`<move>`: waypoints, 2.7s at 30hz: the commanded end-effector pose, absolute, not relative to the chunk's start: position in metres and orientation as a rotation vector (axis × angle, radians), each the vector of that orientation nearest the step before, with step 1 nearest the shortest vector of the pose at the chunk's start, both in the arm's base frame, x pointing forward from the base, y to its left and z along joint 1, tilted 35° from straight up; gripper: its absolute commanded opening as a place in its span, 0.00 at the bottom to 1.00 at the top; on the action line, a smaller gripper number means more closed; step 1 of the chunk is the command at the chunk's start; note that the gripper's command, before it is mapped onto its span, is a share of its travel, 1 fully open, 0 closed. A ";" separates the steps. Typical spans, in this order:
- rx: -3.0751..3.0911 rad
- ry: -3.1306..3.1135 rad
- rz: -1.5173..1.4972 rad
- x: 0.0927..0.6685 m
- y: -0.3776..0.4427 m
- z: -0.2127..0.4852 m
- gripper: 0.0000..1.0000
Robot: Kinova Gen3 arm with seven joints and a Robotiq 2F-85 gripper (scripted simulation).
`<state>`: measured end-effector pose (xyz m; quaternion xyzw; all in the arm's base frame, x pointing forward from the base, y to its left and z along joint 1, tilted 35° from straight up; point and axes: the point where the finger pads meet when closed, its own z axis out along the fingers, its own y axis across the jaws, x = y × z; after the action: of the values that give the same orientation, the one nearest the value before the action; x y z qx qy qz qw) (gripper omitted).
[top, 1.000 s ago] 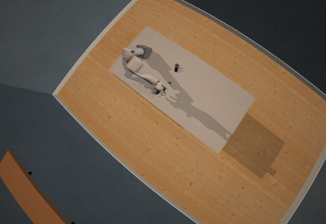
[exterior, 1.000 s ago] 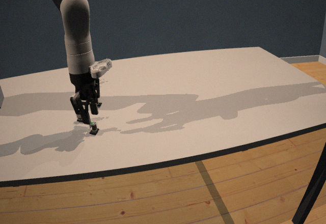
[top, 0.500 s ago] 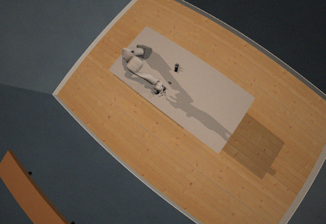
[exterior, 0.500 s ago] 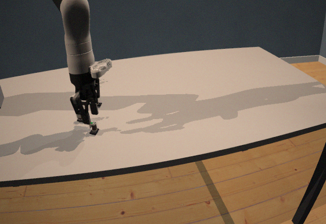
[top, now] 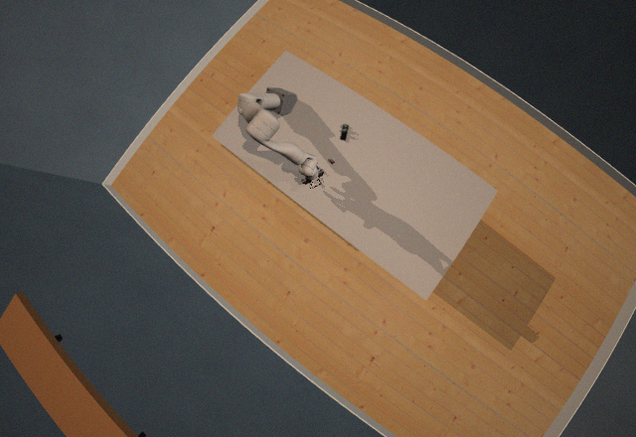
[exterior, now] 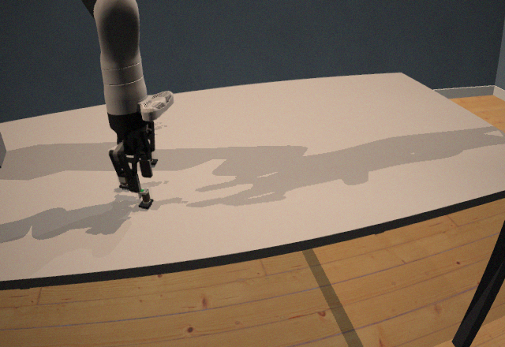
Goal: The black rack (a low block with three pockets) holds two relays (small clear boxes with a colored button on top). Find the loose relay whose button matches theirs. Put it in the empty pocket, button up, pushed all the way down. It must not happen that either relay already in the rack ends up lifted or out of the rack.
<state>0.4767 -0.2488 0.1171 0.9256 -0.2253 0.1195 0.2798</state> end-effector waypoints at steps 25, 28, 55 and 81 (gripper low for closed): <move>2.482 -0.603 0.322 0.477 -0.248 0.118 0.53; 2.482 -0.603 0.322 0.477 -0.248 0.118 0.53; 2.482 -0.603 0.322 0.478 -0.251 0.113 0.53; 2.482 -0.603 0.322 0.480 -0.266 0.092 0.53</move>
<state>0.4813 -0.2640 0.0945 0.9259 -0.2243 0.1219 0.2785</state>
